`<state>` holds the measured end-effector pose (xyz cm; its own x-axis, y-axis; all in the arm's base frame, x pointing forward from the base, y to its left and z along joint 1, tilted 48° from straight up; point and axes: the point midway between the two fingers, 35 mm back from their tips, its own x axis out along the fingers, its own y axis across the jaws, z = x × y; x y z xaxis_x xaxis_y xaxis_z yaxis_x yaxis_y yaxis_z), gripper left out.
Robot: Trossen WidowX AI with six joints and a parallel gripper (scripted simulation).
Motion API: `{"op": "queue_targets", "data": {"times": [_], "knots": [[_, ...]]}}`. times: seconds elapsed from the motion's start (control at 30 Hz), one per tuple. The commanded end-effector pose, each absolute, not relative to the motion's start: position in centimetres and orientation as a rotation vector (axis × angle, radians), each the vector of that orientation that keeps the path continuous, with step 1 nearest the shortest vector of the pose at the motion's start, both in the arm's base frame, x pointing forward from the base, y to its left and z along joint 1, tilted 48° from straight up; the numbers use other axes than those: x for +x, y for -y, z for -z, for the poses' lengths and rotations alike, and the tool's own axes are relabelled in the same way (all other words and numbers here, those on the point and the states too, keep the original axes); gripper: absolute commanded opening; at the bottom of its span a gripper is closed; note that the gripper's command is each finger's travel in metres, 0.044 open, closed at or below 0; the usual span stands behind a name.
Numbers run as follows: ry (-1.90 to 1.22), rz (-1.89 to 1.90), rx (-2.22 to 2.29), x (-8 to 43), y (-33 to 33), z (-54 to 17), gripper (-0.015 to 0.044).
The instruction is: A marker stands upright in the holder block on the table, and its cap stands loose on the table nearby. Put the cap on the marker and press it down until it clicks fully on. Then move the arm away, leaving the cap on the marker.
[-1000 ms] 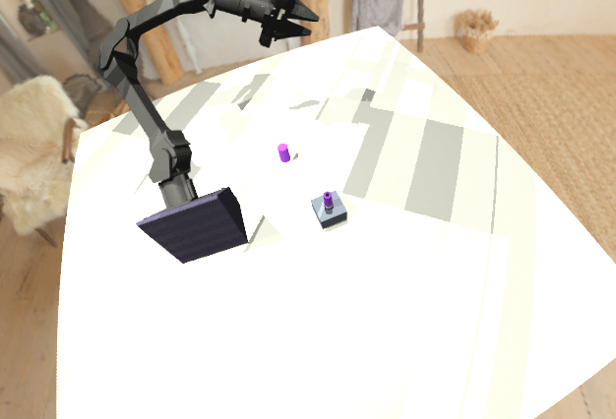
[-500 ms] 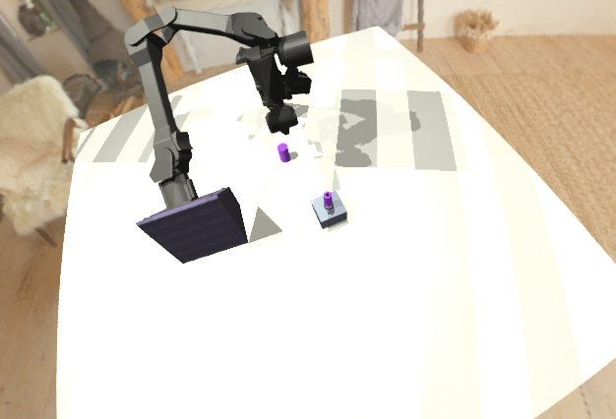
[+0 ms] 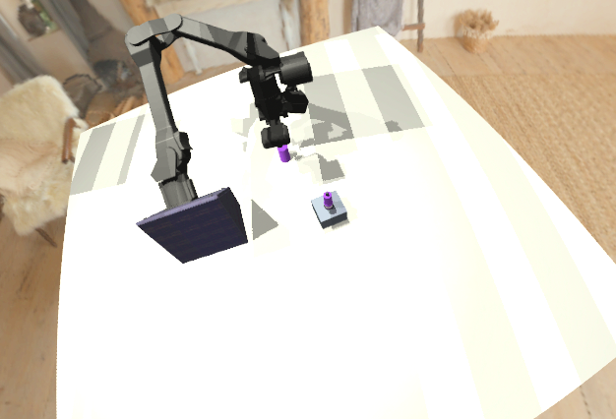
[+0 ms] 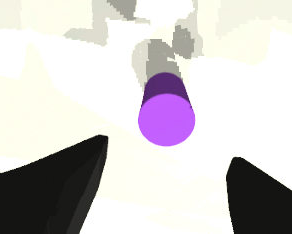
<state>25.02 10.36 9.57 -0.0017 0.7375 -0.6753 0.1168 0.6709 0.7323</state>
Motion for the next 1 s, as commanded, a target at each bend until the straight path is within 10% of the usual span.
{"op": "queue_targets", "data": {"times": [0.0,0.97], "knots": [[-1.515,-0.566,0.747,25.2,-11.3,-8.8,0.0242],[-1.516,-0.567,0.746,25.3,-14.5,-5.9,0.0242]]}}
